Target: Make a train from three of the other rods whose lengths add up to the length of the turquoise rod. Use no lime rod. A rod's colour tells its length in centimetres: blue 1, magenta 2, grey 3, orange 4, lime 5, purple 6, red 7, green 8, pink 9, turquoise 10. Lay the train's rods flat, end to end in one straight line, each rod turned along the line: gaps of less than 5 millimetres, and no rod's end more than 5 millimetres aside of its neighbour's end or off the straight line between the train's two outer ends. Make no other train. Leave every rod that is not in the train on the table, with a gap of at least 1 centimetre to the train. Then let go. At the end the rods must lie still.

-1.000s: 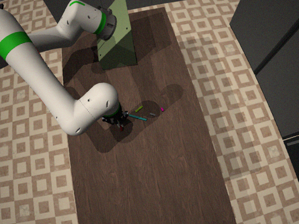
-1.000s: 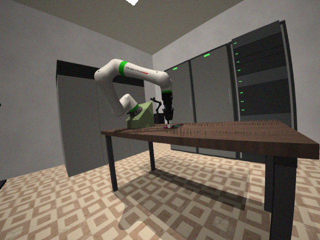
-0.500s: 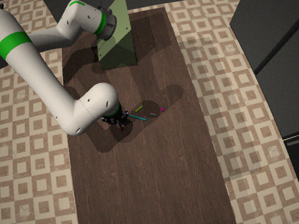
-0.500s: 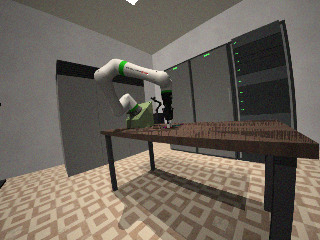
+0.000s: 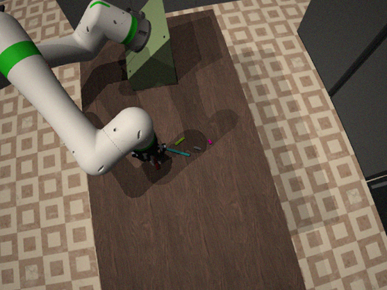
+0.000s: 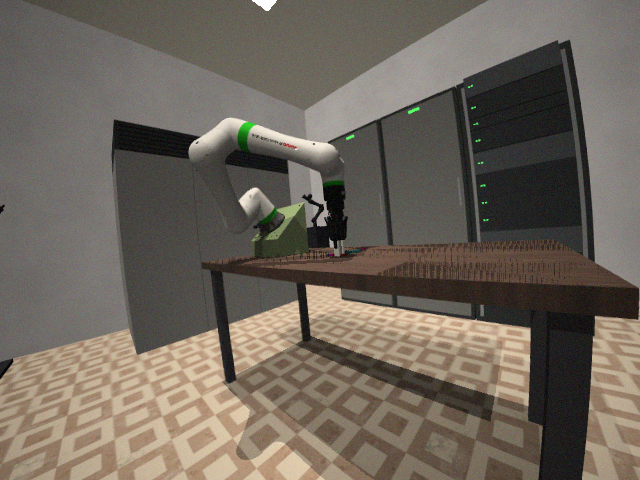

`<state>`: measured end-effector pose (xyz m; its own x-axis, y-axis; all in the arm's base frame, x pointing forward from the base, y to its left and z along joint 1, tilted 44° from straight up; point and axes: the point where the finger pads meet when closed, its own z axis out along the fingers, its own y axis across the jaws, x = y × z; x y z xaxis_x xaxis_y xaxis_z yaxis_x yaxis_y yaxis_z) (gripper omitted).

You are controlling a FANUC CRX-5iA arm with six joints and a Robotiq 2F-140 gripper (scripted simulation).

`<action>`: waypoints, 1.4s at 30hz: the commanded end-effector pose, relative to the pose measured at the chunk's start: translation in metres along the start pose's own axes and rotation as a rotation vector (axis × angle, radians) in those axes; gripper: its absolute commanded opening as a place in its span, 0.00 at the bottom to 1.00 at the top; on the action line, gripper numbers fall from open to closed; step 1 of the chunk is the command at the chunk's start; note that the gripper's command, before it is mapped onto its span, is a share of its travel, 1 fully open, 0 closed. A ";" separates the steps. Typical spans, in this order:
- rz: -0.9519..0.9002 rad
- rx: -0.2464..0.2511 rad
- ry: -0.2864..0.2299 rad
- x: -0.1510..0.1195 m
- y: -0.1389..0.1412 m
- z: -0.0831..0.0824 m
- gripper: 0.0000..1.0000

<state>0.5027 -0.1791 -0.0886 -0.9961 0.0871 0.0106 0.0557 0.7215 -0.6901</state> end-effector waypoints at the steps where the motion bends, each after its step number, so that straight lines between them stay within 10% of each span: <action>1: 0.000 0.000 0.000 0.000 0.000 -0.001 0.15; 23: 0.000 0.000 0.000 0.000 0.000 -0.082 0.15; 32: 0.000 0.000 0.000 0.000 0.000 -0.090 0.15; 33: 0.000 0.000 0.000 0.000 0.000 -0.090 1.00; 42: 0.000 0.000 0.000 0.000 0.000 -0.090 1.00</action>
<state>0.5087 -0.1173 -0.0235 -0.9961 0.0871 0.0106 0.0558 0.7215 -0.6901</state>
